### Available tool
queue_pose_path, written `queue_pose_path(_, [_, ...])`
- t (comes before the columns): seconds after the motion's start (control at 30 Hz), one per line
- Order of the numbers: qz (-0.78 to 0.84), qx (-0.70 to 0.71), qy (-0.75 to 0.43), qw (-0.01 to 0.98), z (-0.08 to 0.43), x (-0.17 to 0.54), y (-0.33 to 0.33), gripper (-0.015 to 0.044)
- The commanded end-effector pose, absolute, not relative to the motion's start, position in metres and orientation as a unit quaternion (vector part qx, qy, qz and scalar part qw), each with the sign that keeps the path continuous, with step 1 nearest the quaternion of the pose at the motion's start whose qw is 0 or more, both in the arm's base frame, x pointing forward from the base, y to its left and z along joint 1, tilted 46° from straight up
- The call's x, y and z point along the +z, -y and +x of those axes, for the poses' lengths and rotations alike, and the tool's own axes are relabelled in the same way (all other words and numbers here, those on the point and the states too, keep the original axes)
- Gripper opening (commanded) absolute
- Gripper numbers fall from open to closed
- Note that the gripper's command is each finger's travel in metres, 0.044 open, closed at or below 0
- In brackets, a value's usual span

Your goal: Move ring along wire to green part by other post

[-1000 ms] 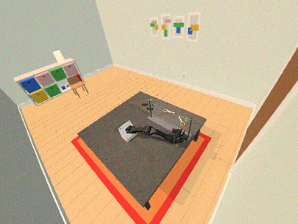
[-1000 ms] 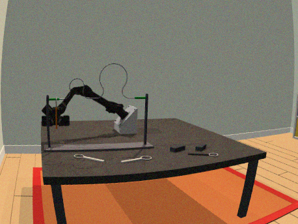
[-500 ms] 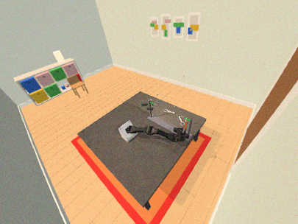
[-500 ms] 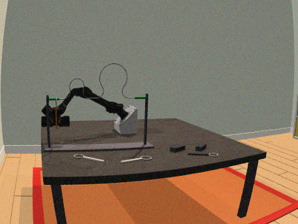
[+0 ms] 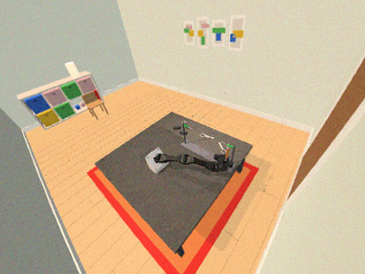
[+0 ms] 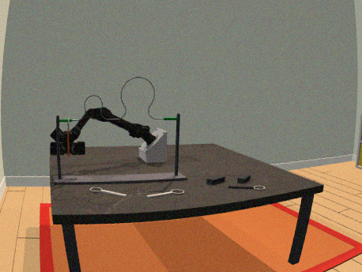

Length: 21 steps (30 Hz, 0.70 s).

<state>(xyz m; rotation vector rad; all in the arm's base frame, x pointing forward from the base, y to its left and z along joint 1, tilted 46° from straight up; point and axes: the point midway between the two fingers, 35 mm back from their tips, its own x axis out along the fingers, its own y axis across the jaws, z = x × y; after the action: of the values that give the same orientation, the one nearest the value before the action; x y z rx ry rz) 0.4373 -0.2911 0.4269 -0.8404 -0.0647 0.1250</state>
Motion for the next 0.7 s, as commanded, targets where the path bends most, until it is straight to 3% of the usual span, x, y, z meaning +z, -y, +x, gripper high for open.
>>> queue_pose_path(0.0, [-0.406, 0.058, 0.030, 0.912, 0.444, 0.426, 0.291, 0.0160])
queue_pose_path(0.67, [-0.405, 0.058, 0.031, 0.912, 0.463, 0.426, 0.287, 0.0160])
